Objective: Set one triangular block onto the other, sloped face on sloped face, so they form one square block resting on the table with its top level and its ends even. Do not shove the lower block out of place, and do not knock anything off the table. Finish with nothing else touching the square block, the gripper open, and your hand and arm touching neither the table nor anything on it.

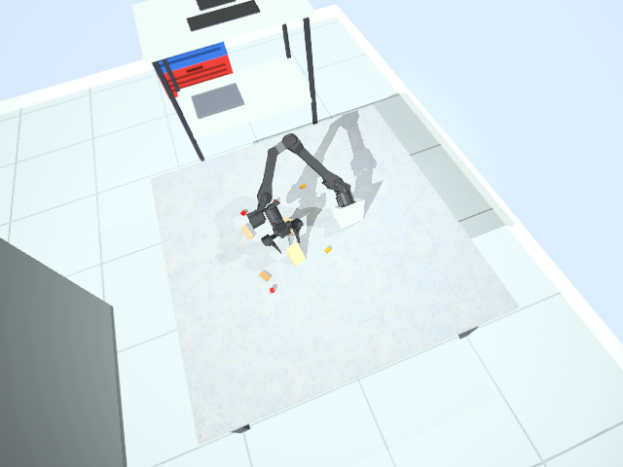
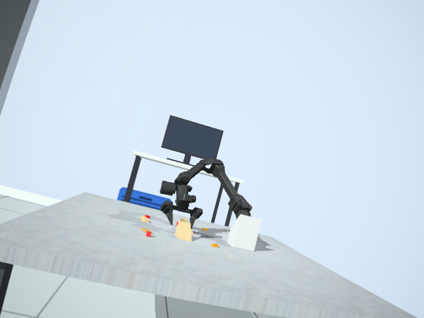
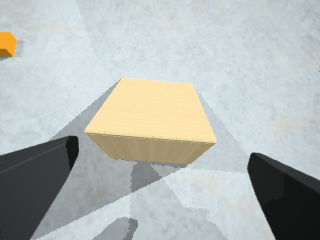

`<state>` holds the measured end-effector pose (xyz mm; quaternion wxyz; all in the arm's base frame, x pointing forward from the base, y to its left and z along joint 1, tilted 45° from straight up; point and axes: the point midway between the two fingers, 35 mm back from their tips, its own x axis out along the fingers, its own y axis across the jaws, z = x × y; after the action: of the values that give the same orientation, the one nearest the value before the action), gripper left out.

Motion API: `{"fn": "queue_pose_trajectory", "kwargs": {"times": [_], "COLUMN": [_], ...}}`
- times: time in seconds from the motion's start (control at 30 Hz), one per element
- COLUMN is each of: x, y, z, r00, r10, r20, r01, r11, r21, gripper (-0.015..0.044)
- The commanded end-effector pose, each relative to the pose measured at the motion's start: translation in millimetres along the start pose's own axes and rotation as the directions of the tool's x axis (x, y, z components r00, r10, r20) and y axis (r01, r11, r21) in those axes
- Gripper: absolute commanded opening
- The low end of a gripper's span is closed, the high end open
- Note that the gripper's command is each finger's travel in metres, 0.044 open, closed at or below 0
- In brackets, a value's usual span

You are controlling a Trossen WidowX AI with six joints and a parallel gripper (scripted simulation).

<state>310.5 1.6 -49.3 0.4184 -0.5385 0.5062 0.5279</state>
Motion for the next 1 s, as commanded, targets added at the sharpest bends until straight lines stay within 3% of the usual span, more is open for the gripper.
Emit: {"fn": "queue_pose_trajectory", "kwargs": {"times": [0.0,0.73,0.97], "x": [9.7,41.9,41.9], "y": [3.2,7.8,7.8], "z": [0.8,1.1,1.1], "r00": [1.0,1.0,1.0], "r10": [0.011,0.012,0.012], "r20": [0.004,0.004,0.004], "r01": [-0.011,-0.012,-0.012], "r11": [1.0,1.0,1.0], "r21": [-0.006,-0.006,-0.006], "gripper": [0.044,0.044,0.0256]}}
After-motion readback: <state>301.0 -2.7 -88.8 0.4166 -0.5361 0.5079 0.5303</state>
